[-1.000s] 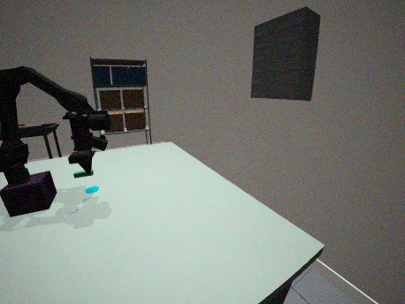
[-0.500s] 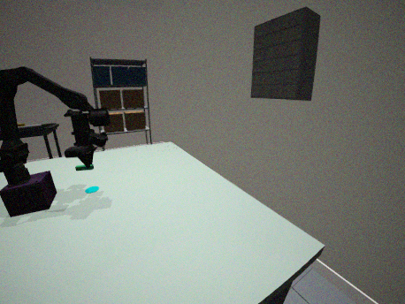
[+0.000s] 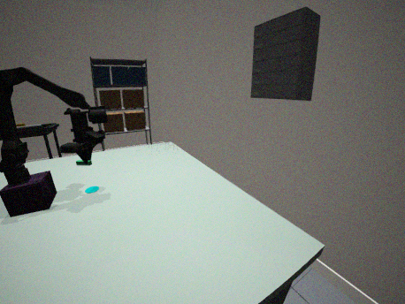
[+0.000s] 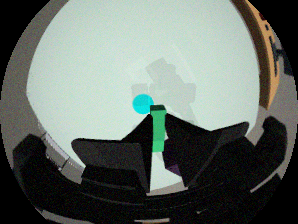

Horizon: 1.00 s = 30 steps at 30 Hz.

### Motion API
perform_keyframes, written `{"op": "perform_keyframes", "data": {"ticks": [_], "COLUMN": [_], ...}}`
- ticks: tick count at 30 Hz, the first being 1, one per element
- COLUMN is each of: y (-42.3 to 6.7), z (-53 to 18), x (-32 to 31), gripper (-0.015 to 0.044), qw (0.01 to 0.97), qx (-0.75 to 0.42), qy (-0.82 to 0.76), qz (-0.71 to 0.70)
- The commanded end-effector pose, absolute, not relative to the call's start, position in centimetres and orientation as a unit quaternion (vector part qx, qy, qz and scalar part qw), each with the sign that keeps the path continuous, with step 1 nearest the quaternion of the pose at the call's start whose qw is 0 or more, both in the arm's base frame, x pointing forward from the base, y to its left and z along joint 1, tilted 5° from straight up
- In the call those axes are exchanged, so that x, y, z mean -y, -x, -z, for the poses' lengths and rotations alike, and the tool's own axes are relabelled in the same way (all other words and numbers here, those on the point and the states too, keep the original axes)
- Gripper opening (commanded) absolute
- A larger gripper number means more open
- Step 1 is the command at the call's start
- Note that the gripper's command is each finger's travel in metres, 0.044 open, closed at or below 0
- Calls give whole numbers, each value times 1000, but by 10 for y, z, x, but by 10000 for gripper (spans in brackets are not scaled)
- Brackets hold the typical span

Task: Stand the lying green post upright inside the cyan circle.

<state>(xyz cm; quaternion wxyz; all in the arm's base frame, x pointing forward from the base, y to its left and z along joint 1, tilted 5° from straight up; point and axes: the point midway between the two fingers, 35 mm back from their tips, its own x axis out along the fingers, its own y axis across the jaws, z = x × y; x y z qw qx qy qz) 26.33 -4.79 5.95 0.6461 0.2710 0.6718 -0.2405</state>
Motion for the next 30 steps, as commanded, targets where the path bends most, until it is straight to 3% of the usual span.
{"op": "perform_keyframes", "data": {"ticks": [1, 30], "y": [-260, -249], "z": [-61, -55], "x": [34, 10], "gripper": [23, 23], "qw": [633, 611], "qx": [-665, -639], "qy": [-297, -314], "qz": [263, 346]}}
